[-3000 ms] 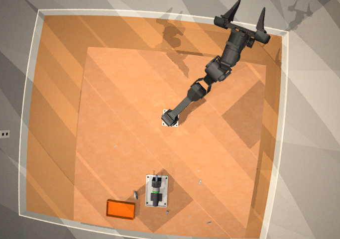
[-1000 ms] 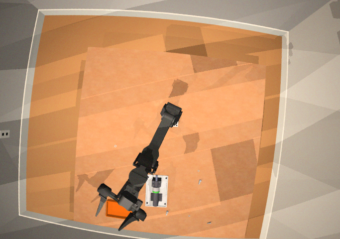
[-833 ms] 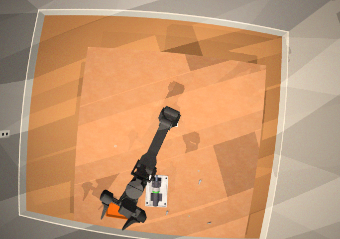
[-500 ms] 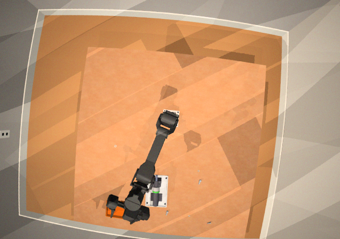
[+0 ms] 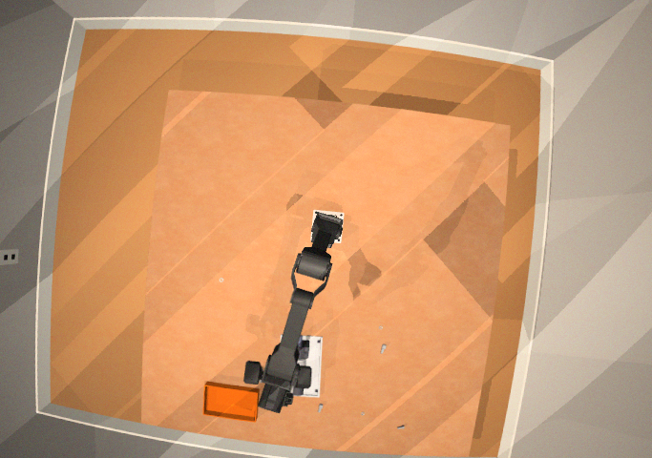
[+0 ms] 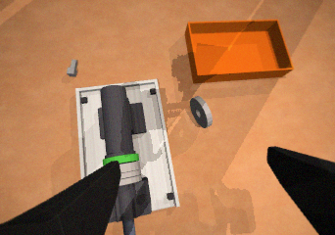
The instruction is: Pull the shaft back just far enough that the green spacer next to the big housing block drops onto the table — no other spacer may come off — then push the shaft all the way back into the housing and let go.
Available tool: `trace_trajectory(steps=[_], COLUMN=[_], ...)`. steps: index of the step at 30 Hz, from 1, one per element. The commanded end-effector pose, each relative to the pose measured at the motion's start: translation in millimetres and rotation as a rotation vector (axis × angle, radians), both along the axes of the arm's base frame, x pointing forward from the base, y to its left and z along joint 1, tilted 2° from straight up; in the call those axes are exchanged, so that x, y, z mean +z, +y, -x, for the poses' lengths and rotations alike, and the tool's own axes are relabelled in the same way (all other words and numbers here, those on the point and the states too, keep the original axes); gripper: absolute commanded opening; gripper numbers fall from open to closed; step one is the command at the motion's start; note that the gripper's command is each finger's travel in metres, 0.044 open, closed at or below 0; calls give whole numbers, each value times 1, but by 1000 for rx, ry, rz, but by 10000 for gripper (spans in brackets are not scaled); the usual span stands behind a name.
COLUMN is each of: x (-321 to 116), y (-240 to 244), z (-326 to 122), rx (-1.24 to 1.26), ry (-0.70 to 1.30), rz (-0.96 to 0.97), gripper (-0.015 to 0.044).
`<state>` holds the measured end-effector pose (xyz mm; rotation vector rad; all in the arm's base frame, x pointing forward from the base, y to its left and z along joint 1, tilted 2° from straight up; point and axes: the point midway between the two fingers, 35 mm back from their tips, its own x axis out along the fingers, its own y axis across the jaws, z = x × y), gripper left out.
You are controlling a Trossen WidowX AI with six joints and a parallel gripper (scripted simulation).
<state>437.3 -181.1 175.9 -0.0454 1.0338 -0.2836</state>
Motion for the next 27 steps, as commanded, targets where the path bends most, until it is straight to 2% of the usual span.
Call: trace_trajectory(steps=[1,7,27], x=[-47,-112,-114], y=[19,55,61], z=[15,55,59], rx=[17,40,40], ry=[174,496,506], rz=[-91,-236,-241], gripper=[440,440,440])
